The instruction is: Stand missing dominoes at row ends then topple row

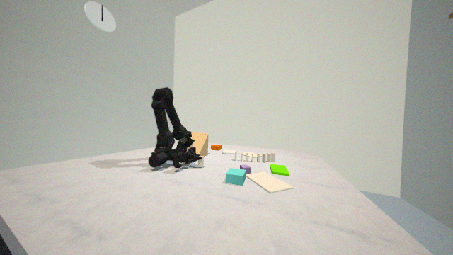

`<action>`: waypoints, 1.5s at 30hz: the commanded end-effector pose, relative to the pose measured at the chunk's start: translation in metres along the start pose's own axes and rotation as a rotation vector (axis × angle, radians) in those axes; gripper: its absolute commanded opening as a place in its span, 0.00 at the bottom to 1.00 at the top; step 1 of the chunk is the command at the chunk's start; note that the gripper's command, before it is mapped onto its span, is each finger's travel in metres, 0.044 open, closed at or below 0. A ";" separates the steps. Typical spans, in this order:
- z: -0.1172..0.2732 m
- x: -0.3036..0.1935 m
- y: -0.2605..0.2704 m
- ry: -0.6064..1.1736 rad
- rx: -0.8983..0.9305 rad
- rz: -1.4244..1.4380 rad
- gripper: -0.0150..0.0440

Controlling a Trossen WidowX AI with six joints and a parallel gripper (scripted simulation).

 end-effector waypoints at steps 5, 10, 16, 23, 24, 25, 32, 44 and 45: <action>0.000 -0.001 -0.001 -0.007 0.000 0.013 0.30; 0.000 -0.001 -0.001 -0.007 0.000 0.013 0.34; 0.000 -0.001 -0.001 -0.007 0.000 0.013 0.61; 0.000 -0.001 -0.001 -0.007 0.000 0.013 0.92; 0.000 -0.001 -0.001 -0.007 0.000 0.013 0.97; 0.000 0.000 -0.001 -0.007 0.000 0.013 1.00; 0.000 0.040 0.007 -0.001 0.000 0.008 1.00; -0.043 0.061 -0.002 0.220 0.076 -0.474 1.00; -0.050 0.065 -0.002 0.262 0.077 -0.548 1.00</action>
Point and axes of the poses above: the point midway between the two fingers, 35 mm back from their tips, its own z axis back along the fingers, its own y axis across the jaws, x = y × z, the point moved 6 cm from there along z, back along the fingers, and after that the axes turned 12 degrees about -z, right-handed, at the moved point
